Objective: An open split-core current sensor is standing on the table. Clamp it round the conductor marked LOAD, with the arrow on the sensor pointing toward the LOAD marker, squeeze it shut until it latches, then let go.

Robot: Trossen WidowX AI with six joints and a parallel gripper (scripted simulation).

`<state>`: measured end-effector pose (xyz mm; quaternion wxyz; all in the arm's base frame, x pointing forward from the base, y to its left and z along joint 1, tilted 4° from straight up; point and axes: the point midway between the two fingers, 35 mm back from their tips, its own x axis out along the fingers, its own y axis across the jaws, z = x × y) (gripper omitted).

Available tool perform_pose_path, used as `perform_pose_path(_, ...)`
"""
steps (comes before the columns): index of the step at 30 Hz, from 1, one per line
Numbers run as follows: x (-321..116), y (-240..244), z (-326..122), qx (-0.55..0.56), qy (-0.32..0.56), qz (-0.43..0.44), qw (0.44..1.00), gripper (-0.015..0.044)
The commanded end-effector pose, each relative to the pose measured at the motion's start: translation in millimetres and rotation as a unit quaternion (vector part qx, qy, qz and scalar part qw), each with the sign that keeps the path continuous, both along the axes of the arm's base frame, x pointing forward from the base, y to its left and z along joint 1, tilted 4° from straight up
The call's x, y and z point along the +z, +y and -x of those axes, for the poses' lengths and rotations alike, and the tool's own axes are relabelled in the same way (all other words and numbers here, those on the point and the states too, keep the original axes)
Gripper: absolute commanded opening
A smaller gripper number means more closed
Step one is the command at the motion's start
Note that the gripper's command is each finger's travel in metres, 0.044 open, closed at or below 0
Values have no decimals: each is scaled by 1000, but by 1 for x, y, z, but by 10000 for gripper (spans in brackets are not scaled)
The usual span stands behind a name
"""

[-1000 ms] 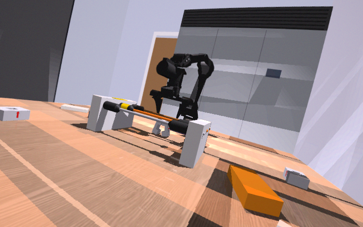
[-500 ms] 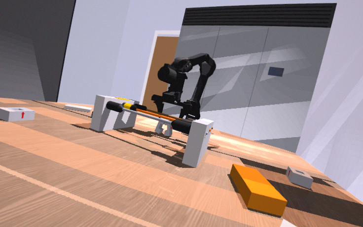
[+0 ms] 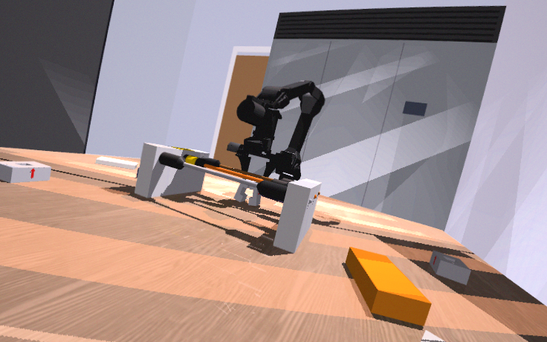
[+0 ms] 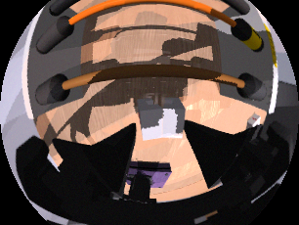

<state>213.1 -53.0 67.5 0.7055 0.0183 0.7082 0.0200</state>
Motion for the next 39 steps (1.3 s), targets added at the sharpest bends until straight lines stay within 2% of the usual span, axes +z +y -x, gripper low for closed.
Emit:
perform_pose_path(1,0,0,0,0,1,-1,1000,248)
perform_pose_path(7,0,0,0,0,1,-1,1000,208)
perform_pose_path(15,24,-2,-4,0,1,-1,1000,0)
perform_pose_path(34,111,-6,-1,-2,1,-1,1000,0)
perform_pose_path(39,117,-6,0,1,0,-2,1000,0)
